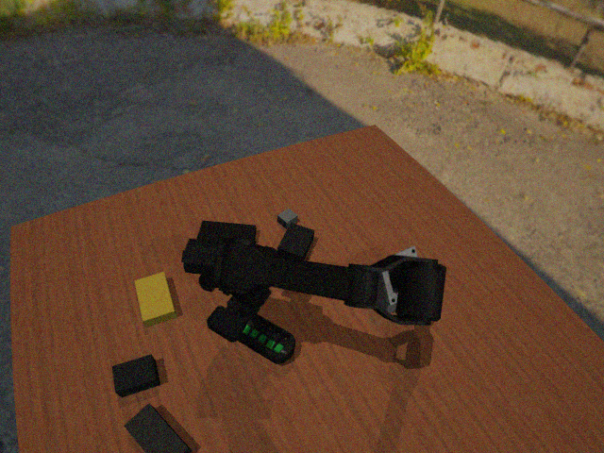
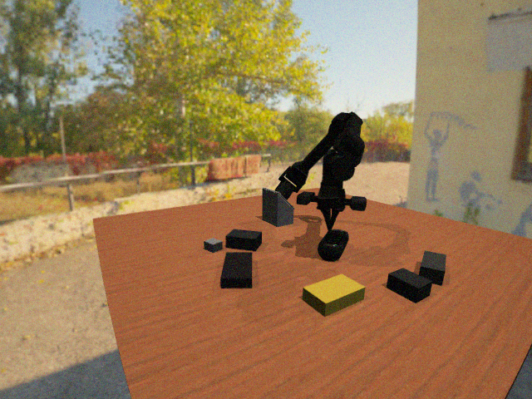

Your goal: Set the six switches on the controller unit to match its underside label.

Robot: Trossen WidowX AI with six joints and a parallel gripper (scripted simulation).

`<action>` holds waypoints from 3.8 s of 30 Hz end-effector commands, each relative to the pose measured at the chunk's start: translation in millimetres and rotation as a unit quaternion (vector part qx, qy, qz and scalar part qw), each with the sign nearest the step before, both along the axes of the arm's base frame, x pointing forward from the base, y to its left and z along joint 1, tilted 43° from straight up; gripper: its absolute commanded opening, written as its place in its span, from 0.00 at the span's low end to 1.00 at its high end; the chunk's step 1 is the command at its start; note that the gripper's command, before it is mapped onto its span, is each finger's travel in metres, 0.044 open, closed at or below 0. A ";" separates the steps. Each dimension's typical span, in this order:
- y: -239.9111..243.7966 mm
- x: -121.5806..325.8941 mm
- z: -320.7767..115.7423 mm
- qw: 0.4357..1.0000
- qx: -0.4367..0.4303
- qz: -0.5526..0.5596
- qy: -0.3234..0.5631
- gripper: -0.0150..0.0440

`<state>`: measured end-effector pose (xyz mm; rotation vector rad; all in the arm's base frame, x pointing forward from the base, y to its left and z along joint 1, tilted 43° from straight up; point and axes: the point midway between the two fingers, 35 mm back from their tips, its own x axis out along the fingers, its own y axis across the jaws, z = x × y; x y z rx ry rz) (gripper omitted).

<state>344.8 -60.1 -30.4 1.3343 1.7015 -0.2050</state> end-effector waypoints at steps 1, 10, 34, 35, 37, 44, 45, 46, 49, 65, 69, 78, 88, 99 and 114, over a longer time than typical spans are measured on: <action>5.5 -0.6 -5.7 1.000 0.001 -0.001 0.004 0.25; 15.8 -0.2 -16.3 1.000 0.002 -0.002 0.005 0.25; 26.8 -0.2 -27.5 1.000 0.002 -0.002 0.005 0.25; 26.8 -0.2 -27.5 1.000 0.002 -0.002 0.005 0.25; 24.4 0.1 -25.6 1.000 0.000 0.000 0.003 0.25; -4.0 -1.0 5.2 1.000 0.001 -0.002 0.005 0.25; -4.0 -1.0 5.2 1.000 0.001 -0.002 0.005 0.25; -4.0 -1.0 5.2 1.000 0.001 -0.002 0.005 0.25; -5.5 9.0 4.1 1.000 0.001 -0.002 0.005 0.25; 3.0 26.9 -9.5 1.000 0.002 -0.003 0.005 0.25; 7.4 27.1 -14.2 1.000 0.002 -0.003 0.006 0.25; 17.1 27.4 -24.6 1.000 0.002 -0.004 0.006 0.25; 22.4 27.5 -30.3 1.000 0.002 -0.004 0.006 0.25; 22.4 27.5 -30.3 1.000 0.002 -0.004 0.006 0.25; -1.0 16.4 11.1 1.000 0.002 -0.004 0.007 0.25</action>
